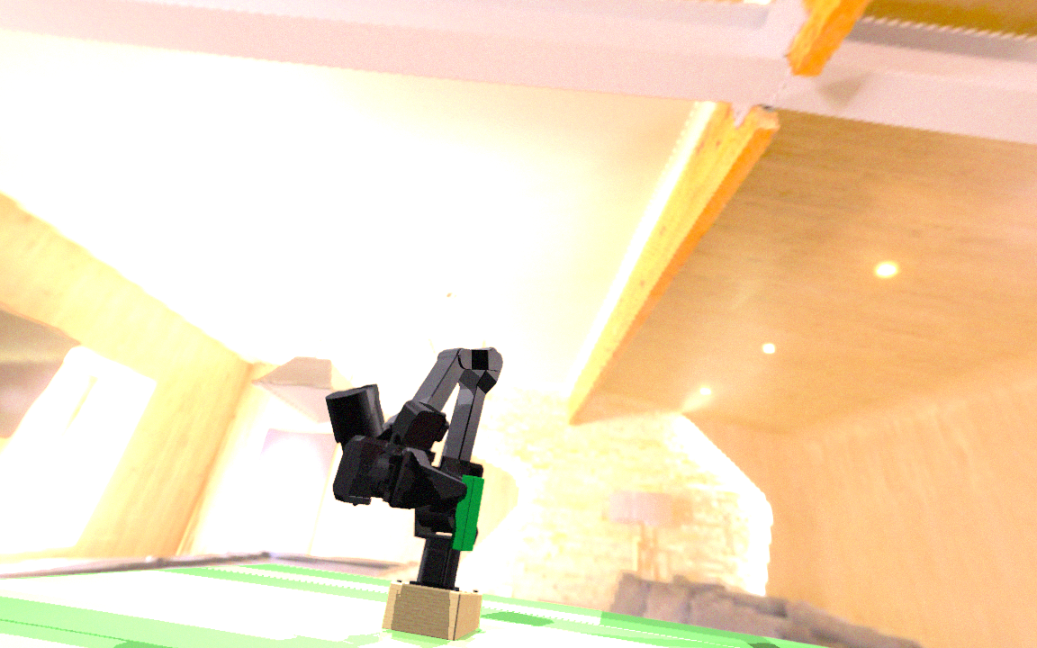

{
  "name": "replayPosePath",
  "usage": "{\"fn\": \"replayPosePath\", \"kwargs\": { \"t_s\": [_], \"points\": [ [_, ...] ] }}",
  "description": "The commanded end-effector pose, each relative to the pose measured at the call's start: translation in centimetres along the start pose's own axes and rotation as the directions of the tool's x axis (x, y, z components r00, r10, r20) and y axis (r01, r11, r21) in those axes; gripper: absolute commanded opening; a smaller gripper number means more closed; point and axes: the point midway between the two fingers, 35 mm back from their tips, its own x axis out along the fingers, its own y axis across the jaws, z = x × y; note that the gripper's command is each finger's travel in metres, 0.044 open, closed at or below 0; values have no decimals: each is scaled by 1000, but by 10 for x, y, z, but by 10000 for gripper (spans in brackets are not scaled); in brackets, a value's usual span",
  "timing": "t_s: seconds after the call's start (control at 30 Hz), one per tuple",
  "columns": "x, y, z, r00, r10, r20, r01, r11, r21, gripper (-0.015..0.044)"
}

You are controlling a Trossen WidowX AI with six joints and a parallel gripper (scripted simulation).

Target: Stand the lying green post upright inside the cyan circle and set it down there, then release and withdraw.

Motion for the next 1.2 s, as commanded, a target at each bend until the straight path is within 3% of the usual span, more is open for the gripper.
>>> {"fn": "replayPosePath", "kwargs": {
  "t_s": [0.0, 0.73, 1.17],
  "points": [
    [-2, 4, 1, 1000, 6, 16, -6, 1000, -6, 23],
    [-5, 8, 1, 999, 14, 35, -13, 1000, -20, 23],
    [-1, 1, -22, 999, 14, 35, -13, 1000, -20, 23]
  ]
}}
